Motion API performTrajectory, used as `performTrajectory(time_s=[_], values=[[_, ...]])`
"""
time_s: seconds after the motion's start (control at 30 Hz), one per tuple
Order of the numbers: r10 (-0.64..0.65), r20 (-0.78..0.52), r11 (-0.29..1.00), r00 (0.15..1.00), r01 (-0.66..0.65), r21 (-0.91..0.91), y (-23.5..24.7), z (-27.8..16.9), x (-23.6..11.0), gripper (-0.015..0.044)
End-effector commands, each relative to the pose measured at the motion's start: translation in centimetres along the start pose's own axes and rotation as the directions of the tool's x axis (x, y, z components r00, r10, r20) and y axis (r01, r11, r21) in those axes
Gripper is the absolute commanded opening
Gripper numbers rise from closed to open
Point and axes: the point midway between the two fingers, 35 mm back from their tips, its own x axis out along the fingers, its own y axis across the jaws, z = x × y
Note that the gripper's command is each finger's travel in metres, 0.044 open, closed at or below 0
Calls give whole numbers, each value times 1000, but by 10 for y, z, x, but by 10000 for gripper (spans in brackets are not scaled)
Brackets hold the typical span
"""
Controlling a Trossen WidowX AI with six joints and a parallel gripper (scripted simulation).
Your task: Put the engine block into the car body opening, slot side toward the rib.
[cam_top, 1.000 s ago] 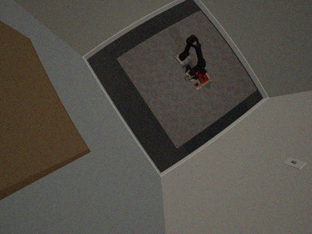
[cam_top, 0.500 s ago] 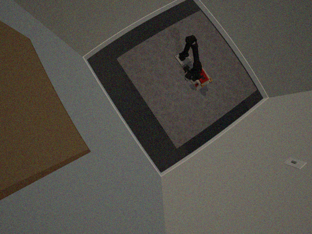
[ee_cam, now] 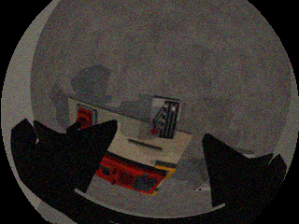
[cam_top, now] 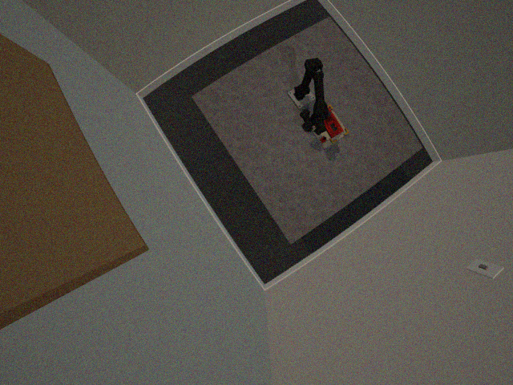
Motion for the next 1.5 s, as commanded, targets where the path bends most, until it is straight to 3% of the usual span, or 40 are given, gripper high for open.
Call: performTrajectory(time_s=[0.0, 0.83, 1.2, 1.47], values=[[-9, -11, 1000, 1000, 9, -5, -2, -1, 12, 440], [-10, -11, 1000, 1000, 10, -5, -2, -1, 46, 440], [-10, -11, 1000, 1000, 10, -5, -2, -1, 46, 151], [-10, -11, 1000, 1000, 10, -5, -2, -1, 46, 78]])
